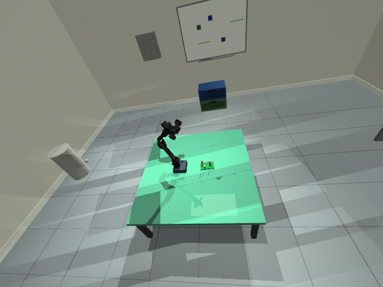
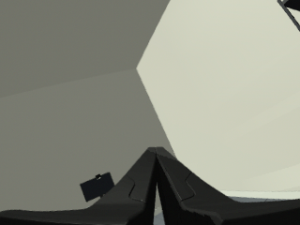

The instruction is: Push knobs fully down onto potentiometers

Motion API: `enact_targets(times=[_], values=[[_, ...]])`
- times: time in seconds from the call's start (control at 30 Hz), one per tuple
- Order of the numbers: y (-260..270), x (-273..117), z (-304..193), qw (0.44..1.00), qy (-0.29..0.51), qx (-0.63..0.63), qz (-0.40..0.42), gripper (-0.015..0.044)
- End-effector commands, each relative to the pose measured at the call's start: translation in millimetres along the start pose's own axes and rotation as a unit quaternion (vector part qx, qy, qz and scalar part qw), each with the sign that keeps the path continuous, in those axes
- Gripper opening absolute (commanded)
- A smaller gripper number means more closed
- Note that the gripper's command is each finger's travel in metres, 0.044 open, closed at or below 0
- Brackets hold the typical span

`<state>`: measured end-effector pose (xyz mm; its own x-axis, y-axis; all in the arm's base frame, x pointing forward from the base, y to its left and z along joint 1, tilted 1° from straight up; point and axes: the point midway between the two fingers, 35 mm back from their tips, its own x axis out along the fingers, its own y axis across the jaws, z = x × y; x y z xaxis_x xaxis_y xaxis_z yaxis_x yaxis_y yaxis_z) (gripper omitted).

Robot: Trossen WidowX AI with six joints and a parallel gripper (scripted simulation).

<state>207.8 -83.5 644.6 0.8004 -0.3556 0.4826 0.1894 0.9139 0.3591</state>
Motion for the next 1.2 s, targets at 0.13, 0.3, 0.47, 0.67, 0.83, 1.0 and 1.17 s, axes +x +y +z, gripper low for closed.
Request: enact_targets(times=[0.13, 0.3, 0.47, 0.67, 0.83, 1.0, 1.17], values=[[-5.8, 23.6, -83.3, 0.992, 0.123, 0.039, -0.008, 0.0], [-9.2, 29.6, -137.0, 0.977, 0.201, 0.066, -0.023, 0.0], [-11.1, 28.5, -190.8, 0.956, 0.277, 0.089, -0.042, 0.0], [-12.0, 17.8, -253.6, 0.921, 0.366, 0.111, -0.069, 0.0], [-12.1, 1.3, -303.4, 0.886, 0.437, 0.122, -0.096, 0.0], [-12.0, -21.2, -349.1, 0.845, 0.504, 0.128, -0.126, 0.0], [-12.3, -49.0, -390.1, 0.799, 0.566, 0.128, -0.159, 0.0]])
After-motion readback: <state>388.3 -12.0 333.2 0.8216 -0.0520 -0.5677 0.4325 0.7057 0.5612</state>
